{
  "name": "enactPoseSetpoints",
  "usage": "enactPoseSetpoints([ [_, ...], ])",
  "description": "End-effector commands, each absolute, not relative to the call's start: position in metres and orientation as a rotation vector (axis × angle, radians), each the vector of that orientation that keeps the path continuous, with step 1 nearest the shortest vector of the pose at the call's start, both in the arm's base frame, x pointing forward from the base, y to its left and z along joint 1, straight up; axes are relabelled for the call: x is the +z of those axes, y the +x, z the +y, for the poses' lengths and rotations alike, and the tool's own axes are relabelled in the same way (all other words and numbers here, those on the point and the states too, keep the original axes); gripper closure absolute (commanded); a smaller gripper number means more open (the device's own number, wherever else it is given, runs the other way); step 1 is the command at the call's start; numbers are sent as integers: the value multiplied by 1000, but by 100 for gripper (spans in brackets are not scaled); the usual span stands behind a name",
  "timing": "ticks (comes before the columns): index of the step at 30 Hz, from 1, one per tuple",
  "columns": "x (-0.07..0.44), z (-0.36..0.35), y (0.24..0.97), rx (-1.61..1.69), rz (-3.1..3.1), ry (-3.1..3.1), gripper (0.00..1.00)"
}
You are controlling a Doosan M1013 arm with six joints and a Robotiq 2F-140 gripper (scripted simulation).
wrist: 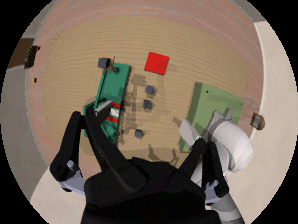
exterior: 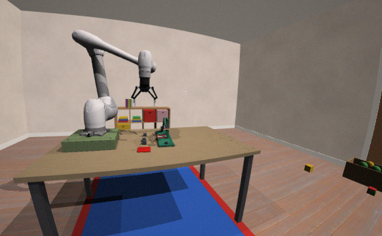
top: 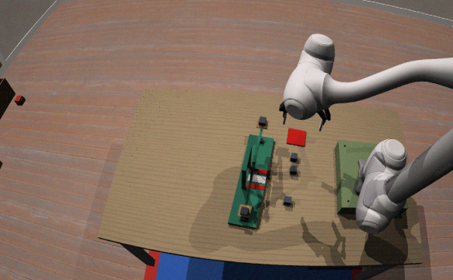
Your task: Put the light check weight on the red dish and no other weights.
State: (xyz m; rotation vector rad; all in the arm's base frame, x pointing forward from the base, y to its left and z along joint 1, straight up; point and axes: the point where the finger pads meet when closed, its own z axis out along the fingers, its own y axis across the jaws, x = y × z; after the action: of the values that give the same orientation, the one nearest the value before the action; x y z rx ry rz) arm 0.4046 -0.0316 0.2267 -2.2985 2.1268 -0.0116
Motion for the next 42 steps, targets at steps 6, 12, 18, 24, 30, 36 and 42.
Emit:
enactPoseSetpoints([
  [6, 226, -31, 401, -2, 2133, -2299, 0],
  [12, 226, -45, 402, -2, 2133, -2299, 0],
  [18, 226, -70, 404, -2, 2133, -2299, 0],
  [24, 226, -98, 406, -2, 2133, -2299, 0],
  [30, 226, -120, 408, -2, 2133, -2299, 0],
  [36, 226, -123, 408, -2, 2133, -2299, 0],
  [42, 220, -124, 462, -2, 2132, -2300, 0],
])
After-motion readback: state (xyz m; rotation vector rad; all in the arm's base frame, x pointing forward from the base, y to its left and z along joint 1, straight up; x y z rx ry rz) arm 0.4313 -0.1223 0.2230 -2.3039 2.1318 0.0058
